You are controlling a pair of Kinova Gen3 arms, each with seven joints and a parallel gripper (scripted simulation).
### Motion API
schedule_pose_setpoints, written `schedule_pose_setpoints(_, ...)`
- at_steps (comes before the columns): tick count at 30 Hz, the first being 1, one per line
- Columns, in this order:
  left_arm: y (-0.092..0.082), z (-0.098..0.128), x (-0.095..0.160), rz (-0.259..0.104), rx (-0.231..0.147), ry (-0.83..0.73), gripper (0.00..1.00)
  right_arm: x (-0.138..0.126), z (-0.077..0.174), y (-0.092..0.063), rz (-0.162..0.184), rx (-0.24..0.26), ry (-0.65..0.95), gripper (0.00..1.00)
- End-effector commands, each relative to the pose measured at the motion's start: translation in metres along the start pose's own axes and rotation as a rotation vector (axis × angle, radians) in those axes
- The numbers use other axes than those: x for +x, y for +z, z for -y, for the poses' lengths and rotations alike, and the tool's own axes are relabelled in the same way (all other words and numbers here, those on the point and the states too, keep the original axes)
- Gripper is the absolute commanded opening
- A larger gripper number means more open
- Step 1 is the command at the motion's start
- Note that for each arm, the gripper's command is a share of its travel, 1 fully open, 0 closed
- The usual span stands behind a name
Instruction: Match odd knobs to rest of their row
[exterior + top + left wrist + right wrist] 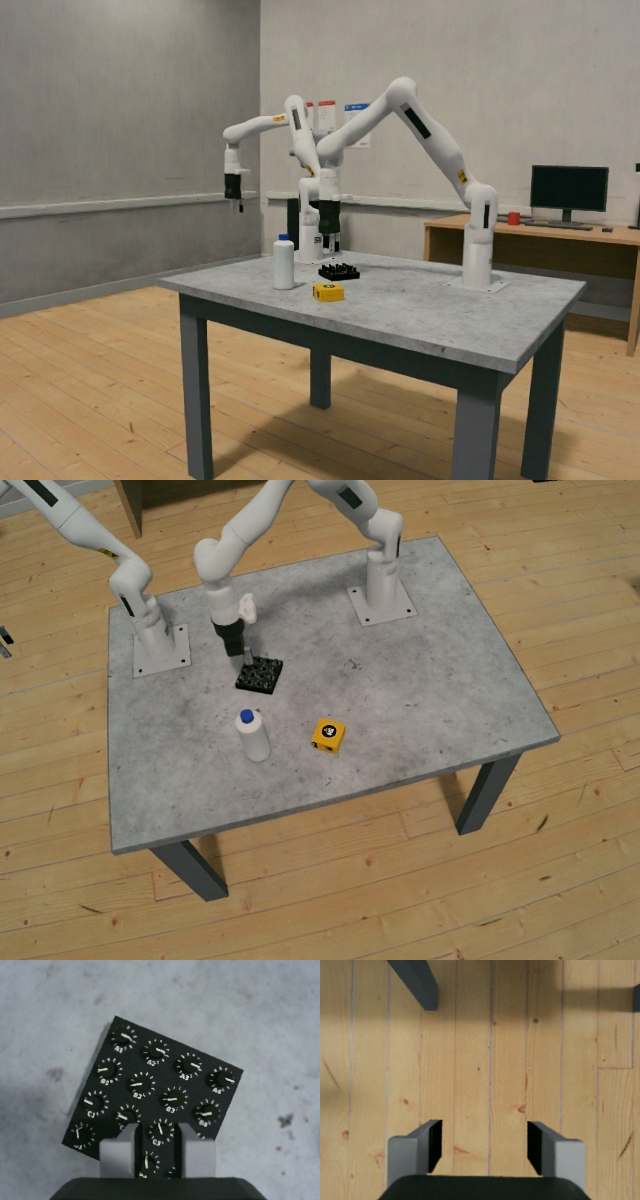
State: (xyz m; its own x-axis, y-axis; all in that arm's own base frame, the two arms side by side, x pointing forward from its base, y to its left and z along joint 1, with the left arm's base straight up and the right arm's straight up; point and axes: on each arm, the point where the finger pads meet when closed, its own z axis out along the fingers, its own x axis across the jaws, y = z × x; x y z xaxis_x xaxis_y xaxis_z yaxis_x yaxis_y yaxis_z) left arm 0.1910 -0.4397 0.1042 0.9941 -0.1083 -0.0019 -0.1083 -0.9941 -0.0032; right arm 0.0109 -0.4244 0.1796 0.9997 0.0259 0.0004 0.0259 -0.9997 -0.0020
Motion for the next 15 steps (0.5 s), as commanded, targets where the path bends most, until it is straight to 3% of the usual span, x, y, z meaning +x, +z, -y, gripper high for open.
schedule_pose_setpoints(1,-0.0014,-0.0011,0.0009,-0.002,-0.003,0.021,0.46,0.0001,-0.0004,-0.0008,0.0,-0.002,0.0,1.0)
schedule_pose_setpoints(15,-0.0021,-0.0021,0.002,-0.003,-0.005,0.051,0.46,0.0001,-0.0004,-0.0008,0.0,-0.002,0.0,1.0)
